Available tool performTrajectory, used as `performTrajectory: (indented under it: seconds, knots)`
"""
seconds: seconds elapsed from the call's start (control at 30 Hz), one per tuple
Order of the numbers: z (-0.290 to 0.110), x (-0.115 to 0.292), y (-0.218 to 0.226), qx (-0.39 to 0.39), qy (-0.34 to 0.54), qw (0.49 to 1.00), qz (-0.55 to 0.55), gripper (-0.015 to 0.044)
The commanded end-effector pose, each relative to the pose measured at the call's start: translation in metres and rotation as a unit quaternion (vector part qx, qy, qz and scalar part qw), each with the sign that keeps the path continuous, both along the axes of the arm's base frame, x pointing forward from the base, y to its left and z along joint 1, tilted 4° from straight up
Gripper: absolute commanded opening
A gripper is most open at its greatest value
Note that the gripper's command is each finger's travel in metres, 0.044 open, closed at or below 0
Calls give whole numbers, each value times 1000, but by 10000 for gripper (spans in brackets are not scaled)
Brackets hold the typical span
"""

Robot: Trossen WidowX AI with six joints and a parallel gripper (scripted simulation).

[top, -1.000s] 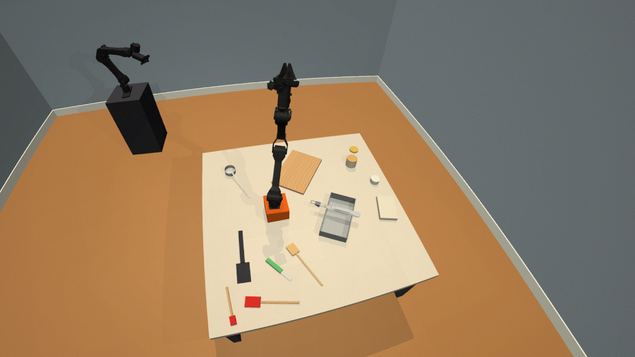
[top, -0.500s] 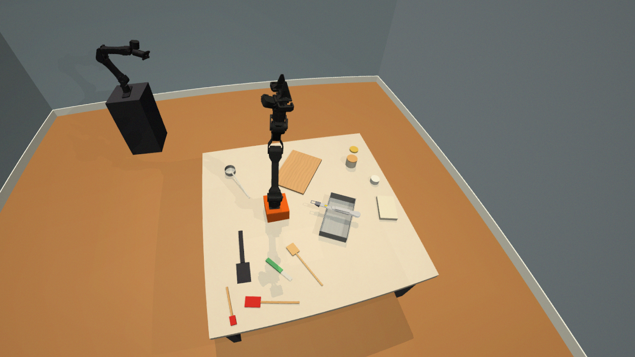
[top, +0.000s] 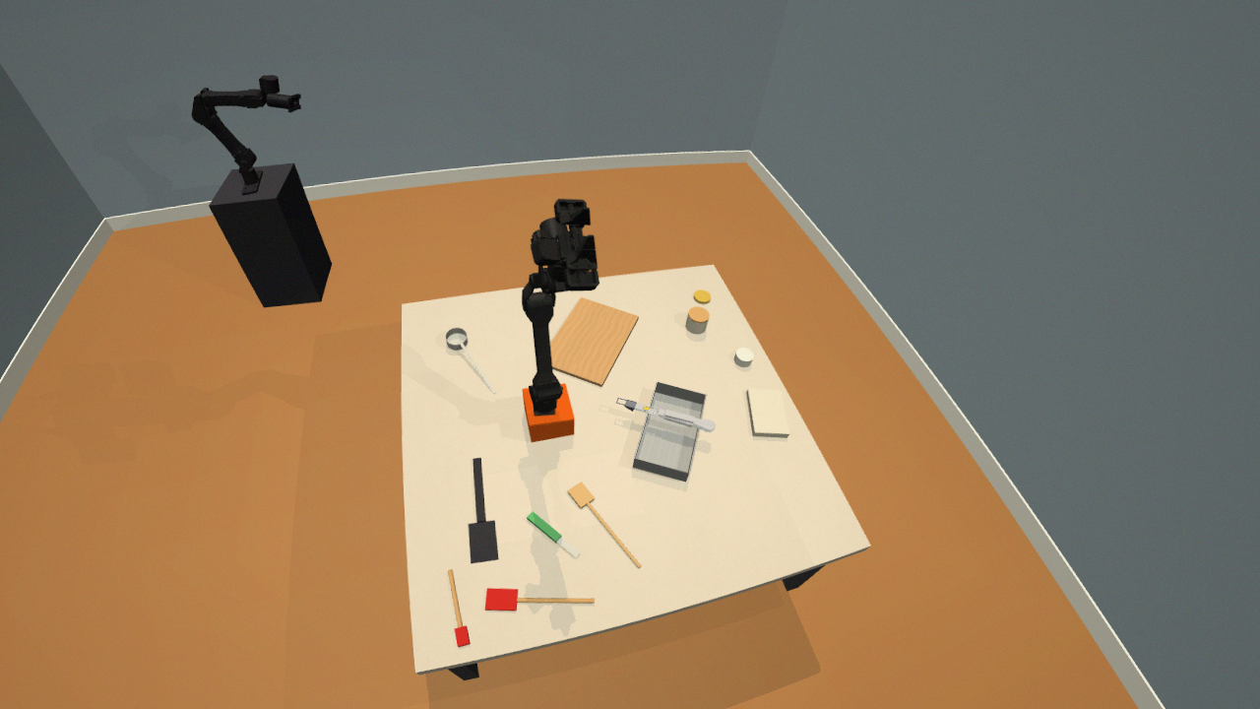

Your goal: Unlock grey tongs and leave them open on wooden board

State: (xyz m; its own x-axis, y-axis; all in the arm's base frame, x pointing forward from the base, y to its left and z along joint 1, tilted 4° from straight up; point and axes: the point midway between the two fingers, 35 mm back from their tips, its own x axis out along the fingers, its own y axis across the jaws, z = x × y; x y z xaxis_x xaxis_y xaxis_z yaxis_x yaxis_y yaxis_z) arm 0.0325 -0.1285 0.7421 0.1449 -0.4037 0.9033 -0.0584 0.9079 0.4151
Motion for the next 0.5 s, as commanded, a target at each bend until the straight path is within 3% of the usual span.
performTrajectory:
  seconds: [0.0,0.47]
  knots:
    - [-10,12,-22,28,21,999,4,260]
    - [-87,93,-132,165,167,972,-2,260]
